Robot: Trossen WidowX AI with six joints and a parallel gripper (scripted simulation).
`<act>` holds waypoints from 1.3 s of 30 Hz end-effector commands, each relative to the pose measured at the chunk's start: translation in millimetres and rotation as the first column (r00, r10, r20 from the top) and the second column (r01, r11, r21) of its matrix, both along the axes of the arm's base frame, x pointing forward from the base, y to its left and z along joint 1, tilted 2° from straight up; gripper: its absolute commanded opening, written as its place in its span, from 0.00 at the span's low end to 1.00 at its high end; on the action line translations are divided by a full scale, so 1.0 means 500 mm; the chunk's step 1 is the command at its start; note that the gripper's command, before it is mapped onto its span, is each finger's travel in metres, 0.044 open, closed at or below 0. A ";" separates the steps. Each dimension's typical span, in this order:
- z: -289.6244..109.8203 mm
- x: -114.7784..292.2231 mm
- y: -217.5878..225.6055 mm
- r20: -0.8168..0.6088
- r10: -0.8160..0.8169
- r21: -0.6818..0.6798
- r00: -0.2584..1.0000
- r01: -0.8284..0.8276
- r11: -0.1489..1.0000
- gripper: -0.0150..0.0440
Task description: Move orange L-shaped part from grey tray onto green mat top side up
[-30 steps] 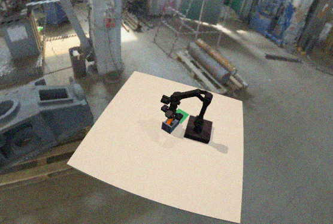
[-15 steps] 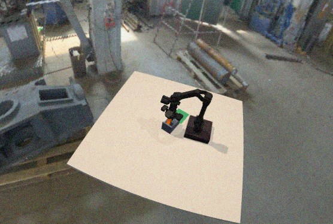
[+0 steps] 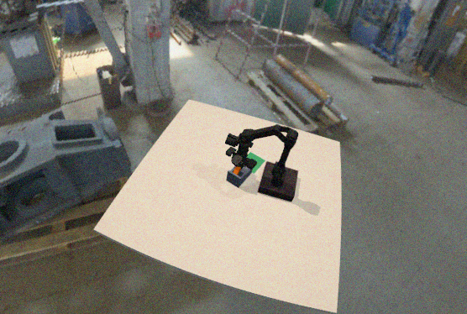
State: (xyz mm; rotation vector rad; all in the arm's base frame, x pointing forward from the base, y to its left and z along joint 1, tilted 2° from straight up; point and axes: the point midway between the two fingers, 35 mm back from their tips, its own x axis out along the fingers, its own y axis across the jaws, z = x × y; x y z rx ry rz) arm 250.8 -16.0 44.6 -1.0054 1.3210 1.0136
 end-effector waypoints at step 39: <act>0.124 -0.002 -0.001 -0.008 0.003 -0.004 1.000 -0.003 1.000 0.25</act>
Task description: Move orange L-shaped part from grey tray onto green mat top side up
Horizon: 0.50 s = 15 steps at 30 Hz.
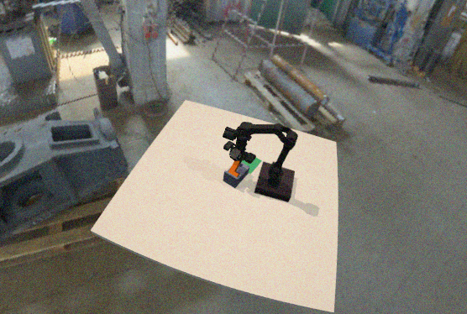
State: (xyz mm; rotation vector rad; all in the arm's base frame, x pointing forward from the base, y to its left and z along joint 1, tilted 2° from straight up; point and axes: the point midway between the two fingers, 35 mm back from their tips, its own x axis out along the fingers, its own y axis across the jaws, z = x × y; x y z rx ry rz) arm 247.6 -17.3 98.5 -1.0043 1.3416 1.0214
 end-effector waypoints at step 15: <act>0.063 0.004 0.001 0.011 0.003 0.004 1.000 -0.003 1.000 0.25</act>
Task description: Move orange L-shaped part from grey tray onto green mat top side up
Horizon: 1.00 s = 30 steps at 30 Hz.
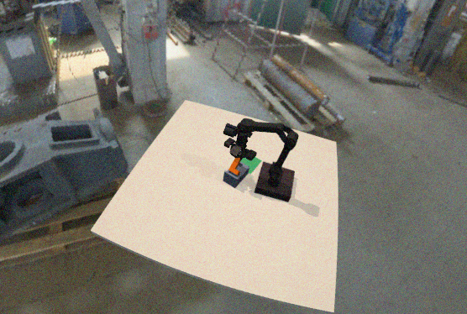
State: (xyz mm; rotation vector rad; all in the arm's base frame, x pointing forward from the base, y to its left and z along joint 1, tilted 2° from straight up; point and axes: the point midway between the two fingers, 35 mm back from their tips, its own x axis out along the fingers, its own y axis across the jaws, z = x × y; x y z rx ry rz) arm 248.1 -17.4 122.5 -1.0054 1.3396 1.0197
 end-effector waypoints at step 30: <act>0.011 -0.042 -0.142 0.007 0.003 -0.002 1.000 -0.003 1.000 0.25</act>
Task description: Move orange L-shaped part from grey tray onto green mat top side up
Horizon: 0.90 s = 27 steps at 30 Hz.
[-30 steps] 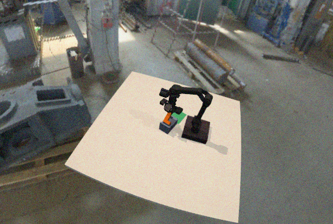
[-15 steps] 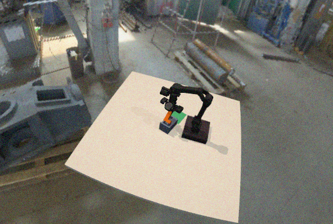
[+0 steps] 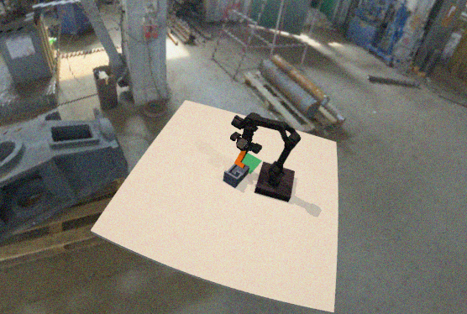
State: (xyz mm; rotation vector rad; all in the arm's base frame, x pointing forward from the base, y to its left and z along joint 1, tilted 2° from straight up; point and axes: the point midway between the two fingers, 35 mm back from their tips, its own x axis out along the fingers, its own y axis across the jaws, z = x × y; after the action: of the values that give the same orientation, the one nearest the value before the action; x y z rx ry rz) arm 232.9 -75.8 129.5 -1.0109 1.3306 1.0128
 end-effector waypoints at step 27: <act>-0.001 -0.082 -0.195 -0.008 0.002 -0.009 1.000 -0.002 1.000 0.25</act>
State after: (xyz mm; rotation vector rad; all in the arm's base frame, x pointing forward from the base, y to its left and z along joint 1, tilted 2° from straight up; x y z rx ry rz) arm 193.4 -164.8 128.2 -1.0076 1.3409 1.0139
